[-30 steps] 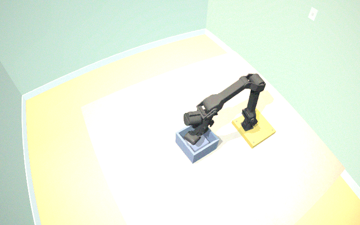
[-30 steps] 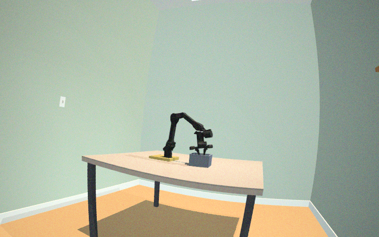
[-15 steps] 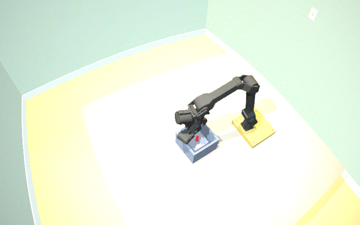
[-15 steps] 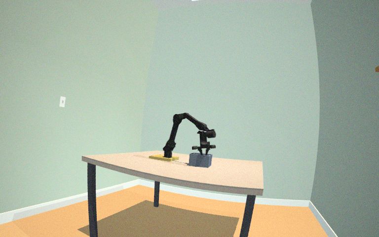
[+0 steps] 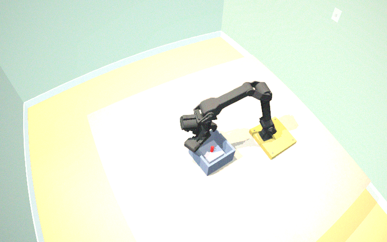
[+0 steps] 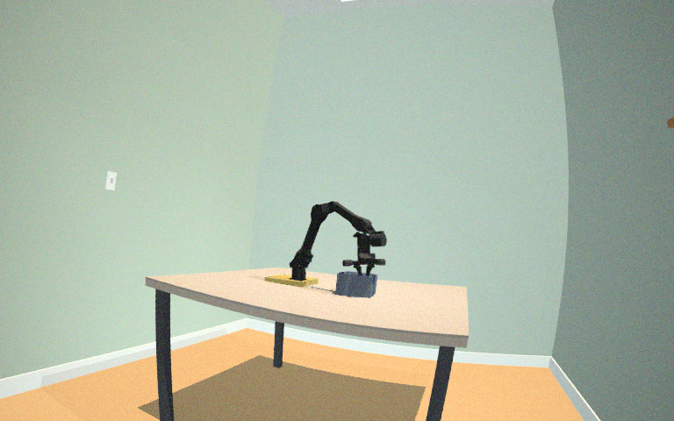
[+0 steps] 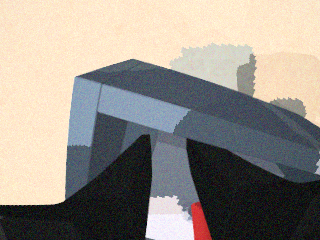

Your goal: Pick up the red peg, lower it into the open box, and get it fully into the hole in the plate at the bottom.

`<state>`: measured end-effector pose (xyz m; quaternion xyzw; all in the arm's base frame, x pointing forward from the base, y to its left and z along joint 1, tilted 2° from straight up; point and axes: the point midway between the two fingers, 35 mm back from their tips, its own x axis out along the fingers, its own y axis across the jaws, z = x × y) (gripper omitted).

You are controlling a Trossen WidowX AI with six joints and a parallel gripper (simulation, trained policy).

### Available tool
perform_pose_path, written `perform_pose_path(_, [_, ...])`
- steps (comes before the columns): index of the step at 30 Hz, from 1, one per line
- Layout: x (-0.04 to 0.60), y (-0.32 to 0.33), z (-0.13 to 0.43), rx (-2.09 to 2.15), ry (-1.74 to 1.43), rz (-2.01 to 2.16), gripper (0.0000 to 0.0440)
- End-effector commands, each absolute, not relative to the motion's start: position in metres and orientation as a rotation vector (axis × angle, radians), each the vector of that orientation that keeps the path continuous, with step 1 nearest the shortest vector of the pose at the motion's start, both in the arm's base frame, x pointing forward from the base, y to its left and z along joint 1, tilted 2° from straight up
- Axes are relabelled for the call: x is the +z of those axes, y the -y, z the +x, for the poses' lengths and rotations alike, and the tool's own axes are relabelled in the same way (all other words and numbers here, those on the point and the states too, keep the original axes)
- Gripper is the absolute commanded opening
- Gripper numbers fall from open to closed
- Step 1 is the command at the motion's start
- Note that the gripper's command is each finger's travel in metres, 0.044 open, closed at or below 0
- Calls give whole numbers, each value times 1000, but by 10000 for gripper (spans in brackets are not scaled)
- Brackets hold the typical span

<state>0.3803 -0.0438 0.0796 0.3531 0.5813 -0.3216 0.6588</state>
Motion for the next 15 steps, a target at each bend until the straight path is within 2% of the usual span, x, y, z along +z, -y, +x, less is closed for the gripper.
perform_pose_path(1, [79, 55, 385, -737, -1318, 793, 85])
perform_pose_path(15, [79, 98, 386, -798, -1330, 764, 80])
